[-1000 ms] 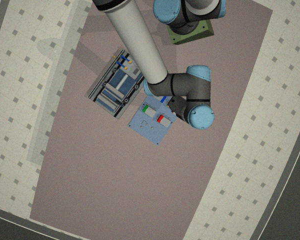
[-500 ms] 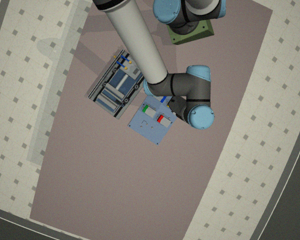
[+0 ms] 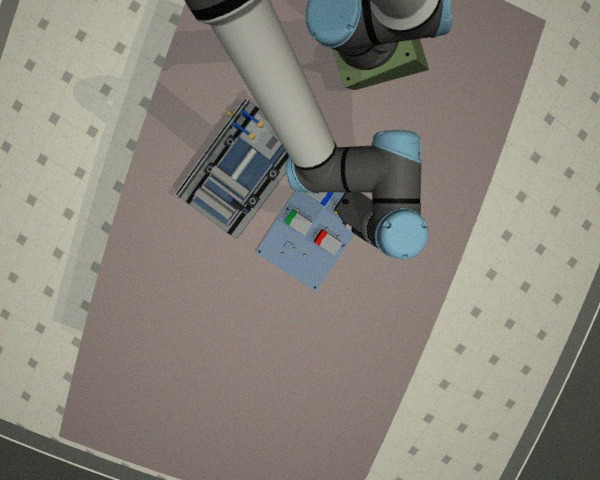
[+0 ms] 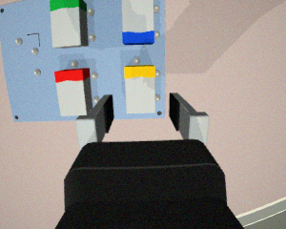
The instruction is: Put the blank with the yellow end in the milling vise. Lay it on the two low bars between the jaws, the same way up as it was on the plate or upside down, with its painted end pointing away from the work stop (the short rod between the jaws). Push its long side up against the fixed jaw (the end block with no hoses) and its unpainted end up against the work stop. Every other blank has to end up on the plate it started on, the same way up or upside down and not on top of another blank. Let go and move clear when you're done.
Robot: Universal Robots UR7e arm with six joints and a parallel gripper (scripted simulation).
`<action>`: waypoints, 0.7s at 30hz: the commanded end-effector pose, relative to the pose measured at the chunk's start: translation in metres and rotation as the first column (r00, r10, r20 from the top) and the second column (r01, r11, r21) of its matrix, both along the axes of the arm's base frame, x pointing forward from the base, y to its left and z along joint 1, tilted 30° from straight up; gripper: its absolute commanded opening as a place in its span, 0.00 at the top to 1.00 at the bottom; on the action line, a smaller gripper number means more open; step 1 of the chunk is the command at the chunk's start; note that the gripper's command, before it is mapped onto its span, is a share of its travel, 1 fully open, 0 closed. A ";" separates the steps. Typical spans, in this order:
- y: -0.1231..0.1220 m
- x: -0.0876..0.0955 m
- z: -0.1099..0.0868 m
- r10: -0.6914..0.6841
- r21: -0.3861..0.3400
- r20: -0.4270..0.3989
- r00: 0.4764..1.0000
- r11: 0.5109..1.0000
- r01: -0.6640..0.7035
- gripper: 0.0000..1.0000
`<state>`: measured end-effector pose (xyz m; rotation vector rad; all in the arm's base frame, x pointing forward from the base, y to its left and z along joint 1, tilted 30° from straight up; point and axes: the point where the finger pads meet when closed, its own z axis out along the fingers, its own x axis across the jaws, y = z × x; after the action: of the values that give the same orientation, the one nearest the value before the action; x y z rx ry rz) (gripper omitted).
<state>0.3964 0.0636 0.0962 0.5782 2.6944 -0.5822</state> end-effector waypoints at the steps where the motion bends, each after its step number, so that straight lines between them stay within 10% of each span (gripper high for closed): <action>1: -0.007 0.004 -0.014 0.000 0.000 0.001 1.000 1.000 0.000 0.00; 15: -0.013 0.007 -0.024 0.000 0.000 0.001 1.000 1.000 0.000 0.00; 21: -0.033 0.017 -0.062 0.000 0.000 0.001 1.000 1.000 0.000 0.00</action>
<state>0.4062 0.0411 0.0541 0.5809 2.6971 -0.5848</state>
